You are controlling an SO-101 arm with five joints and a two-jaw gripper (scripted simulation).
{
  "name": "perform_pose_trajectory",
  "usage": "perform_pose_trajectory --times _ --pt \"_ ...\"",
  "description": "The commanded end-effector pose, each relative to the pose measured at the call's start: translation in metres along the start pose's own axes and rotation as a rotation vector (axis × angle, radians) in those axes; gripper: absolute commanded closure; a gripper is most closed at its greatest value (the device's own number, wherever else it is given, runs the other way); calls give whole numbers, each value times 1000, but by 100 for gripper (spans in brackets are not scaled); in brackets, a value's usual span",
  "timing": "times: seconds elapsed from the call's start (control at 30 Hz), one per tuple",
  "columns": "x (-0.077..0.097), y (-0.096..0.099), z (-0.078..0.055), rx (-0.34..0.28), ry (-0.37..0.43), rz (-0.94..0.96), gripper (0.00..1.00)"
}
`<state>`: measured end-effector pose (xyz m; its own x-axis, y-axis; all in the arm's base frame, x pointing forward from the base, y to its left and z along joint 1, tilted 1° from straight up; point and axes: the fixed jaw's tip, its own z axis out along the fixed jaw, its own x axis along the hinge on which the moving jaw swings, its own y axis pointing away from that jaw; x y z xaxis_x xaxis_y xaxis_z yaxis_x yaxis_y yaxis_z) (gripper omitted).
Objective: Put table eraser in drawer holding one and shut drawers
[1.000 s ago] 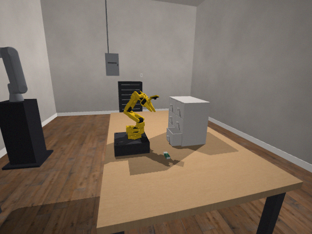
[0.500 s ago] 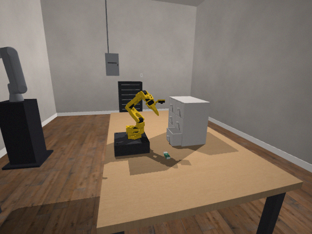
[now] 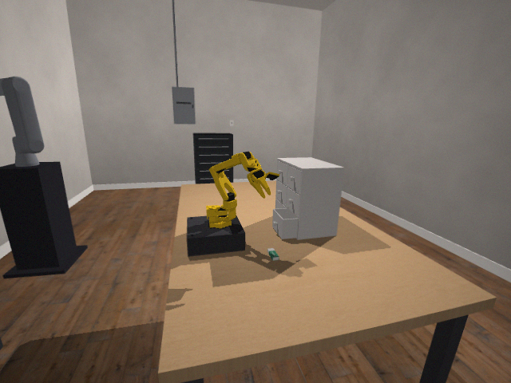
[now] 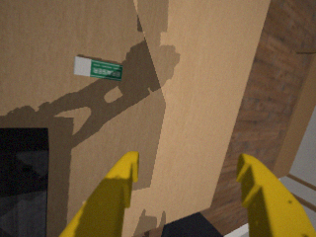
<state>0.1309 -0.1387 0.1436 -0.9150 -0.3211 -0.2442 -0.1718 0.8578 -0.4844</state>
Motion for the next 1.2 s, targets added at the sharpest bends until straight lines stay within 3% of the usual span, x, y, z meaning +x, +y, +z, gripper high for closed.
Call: perform_pose_trajectory --times 0.0,0.57,1.17 --pt "1 -3 12 -46 23 -115 73" --pt "8 2 61 -249 47 -569 73" --pt "22 23 114 -482 -30 -1041 73"
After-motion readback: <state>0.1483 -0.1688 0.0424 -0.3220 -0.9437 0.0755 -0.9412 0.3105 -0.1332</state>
